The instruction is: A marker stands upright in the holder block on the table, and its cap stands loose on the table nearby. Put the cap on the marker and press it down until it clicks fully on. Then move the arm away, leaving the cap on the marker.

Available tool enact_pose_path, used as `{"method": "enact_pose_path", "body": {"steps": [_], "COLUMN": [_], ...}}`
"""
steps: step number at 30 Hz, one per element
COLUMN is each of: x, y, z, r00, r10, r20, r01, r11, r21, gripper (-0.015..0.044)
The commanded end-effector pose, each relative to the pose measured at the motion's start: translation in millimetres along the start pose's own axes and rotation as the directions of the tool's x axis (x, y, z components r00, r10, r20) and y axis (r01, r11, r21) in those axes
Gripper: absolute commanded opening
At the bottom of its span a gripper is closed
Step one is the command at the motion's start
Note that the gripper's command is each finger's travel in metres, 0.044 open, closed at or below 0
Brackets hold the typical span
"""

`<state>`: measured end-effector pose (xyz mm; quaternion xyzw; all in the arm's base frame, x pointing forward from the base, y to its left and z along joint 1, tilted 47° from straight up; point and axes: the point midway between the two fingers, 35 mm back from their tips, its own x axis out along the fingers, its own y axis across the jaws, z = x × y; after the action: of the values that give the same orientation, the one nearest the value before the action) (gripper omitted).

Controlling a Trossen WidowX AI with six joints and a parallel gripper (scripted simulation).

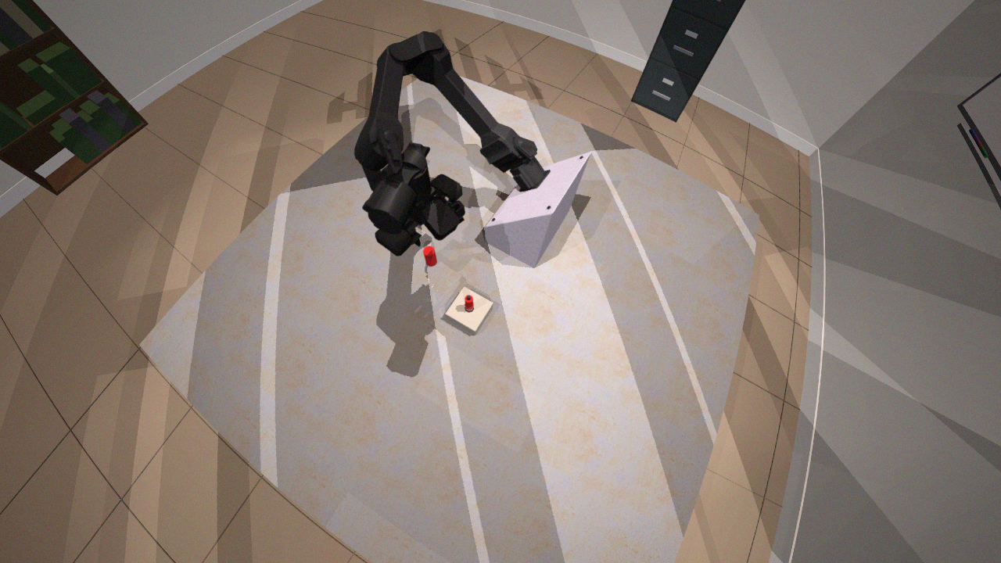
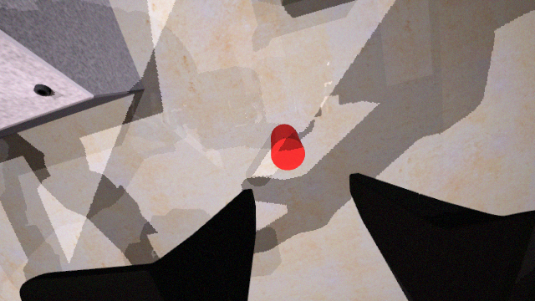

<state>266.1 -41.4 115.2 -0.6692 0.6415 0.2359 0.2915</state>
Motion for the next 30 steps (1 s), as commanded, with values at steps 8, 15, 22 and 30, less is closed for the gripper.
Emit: {"method": "enact_pose_path", "body": {"steps": [8, 15, 22, 30], "x": [36, 51, 62, 75], "y": [3, 3, 2, 1], "z": [-4, -6, -5, -5], "r00": [1.000, 1.000, 1.000, 1.000], "r10": [0.000, 0.000, 0.000, 0.000], "r20": [-0.015, -0.015, -0.014, -0.014], "r01": [0.000, 0.000, 0.000, 0.000], "r11": [1.000, 1.000, 1.000, 1.000], "r21": [-0.014, -0.014, -0.013, -0.013], "gripper": [0.0234, 0.0234, 0.0234, 0.0234]}}
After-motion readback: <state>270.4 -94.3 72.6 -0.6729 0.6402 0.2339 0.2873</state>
